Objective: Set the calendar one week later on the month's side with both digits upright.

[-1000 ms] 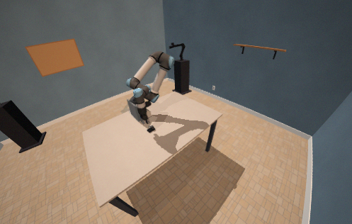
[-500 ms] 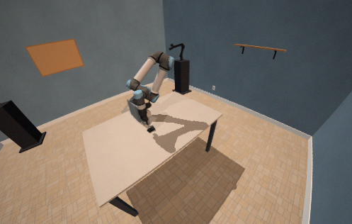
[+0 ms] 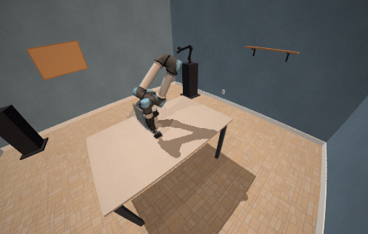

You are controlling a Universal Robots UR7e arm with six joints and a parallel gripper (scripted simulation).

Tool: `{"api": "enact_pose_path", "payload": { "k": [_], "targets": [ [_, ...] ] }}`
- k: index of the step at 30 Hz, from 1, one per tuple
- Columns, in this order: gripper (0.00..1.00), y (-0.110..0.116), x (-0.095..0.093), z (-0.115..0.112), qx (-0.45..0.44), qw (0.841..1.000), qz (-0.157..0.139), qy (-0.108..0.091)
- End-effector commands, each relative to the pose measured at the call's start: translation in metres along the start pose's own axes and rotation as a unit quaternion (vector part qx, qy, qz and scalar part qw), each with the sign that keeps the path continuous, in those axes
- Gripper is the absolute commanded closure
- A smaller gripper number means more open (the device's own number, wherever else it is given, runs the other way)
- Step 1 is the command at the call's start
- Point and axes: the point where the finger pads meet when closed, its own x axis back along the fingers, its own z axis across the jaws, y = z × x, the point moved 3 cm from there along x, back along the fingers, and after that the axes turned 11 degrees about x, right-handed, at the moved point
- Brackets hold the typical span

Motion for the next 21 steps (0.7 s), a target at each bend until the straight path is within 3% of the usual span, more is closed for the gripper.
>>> {"api": "enact_pose_path", "payload": {
  "k": [1,21],
  "targets": [
    [0.43,0.0004,-0.0073,0.0002,0.000,1.000,-0.001,0.001],
    [0.43,0.0003,-0.0107,0.0002,0.000,1.000,-0.001,0.001]
  ]
}}
